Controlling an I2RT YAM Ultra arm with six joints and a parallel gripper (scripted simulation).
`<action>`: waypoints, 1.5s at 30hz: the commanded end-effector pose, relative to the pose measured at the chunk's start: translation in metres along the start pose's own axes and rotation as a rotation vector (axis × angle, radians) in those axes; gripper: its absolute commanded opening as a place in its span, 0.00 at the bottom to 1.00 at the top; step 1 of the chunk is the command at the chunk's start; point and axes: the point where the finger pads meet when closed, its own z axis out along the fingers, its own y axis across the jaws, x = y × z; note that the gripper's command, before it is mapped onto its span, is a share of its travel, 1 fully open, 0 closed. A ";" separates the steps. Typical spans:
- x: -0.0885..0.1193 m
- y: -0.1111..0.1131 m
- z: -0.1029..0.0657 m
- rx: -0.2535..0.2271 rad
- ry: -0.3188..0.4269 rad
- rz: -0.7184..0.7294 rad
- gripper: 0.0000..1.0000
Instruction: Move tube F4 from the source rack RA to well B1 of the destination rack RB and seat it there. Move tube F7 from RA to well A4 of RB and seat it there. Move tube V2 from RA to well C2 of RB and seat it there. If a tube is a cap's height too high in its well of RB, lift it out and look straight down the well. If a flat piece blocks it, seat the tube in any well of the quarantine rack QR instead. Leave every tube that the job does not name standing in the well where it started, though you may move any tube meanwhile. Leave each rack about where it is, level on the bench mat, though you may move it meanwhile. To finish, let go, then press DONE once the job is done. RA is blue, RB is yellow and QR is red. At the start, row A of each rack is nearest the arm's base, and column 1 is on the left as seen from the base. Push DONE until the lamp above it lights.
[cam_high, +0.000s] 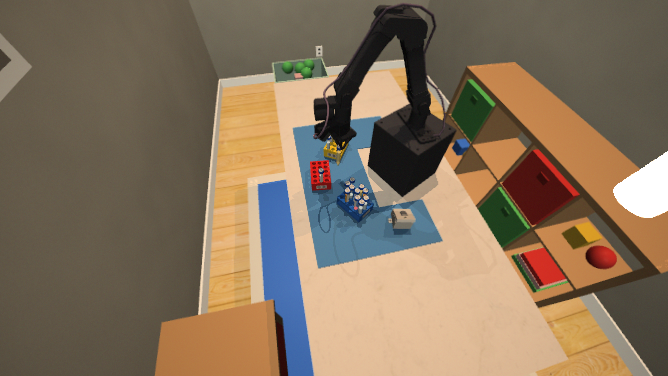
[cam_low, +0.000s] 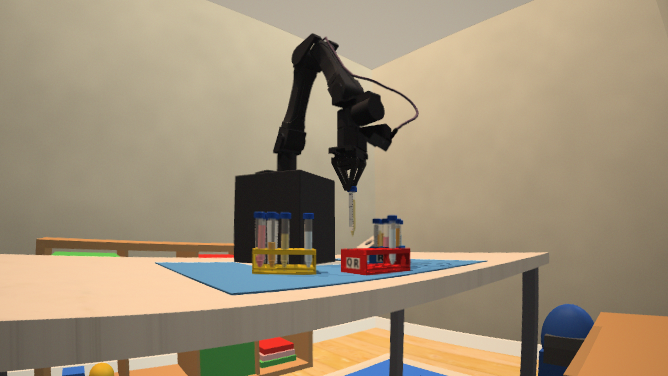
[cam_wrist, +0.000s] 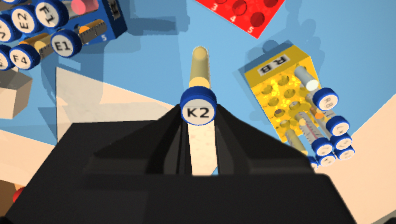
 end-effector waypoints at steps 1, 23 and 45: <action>0.002 0.000 0.000 -0.009 0.015 -0.157 0.00; -0.027 -0.017 0.000 -0.006 0.007 -0.277 0.00; -0.056 -0.033 0.000 -0.005 0.006 -0.276 0.00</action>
